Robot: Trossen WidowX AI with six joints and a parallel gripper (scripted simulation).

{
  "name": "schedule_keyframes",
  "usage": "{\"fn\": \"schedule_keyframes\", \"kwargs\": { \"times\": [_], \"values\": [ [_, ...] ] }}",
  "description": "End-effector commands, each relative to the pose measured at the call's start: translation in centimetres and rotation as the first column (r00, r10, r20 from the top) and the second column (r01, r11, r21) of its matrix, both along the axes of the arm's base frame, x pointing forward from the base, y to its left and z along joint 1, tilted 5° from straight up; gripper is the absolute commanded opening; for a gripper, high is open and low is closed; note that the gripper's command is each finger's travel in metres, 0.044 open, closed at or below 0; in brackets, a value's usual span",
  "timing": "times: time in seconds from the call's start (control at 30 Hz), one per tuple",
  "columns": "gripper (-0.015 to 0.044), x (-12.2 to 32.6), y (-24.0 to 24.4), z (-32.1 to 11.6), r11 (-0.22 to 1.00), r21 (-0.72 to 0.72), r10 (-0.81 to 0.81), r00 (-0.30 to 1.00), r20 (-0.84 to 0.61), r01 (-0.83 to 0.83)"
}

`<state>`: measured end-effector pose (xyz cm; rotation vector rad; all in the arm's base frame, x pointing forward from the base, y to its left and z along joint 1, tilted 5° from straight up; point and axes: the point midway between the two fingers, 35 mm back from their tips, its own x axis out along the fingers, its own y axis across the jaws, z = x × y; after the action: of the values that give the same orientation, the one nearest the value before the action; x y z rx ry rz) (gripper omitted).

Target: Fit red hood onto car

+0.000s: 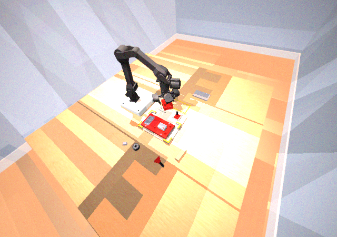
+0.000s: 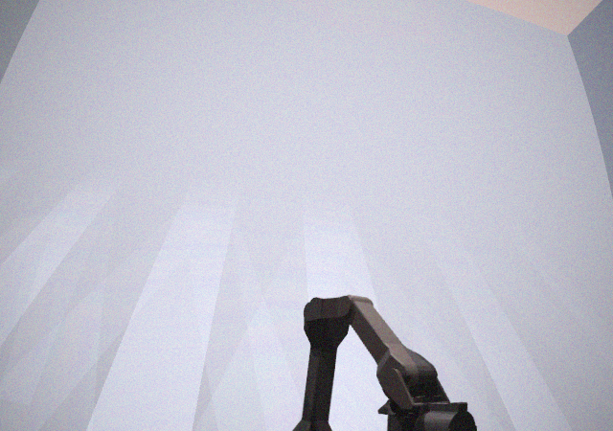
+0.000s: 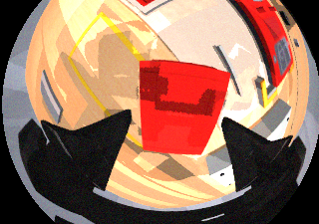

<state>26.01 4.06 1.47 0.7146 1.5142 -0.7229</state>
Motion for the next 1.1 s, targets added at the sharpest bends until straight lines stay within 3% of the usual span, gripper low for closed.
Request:
{"fn": "schedule_keyframes", "kwargs": {
  "times": [0.0, 0.63, 0.77, 1.07],
  "values": [
    [0.0440, -0.03, -0.07, -0.26, 1.000, -0.005, -0.003, 1.000, 0.000, 0.003],
    [0.0440, -0.11, -0.06, -1.20, 1.000, -0.005, -0.003, 1.000, 0.000, 0.003],
    [0.0335, -0.07, 0.01, -0.99, 1.000, 0.000, 0.000, 1.000, 0.000, 0.000],
    [0.0275, -0.07, 0.01, -0.99, 1.000, 0.000, 0.000, 1.000, 0.000, 0.000]
  ]
}}
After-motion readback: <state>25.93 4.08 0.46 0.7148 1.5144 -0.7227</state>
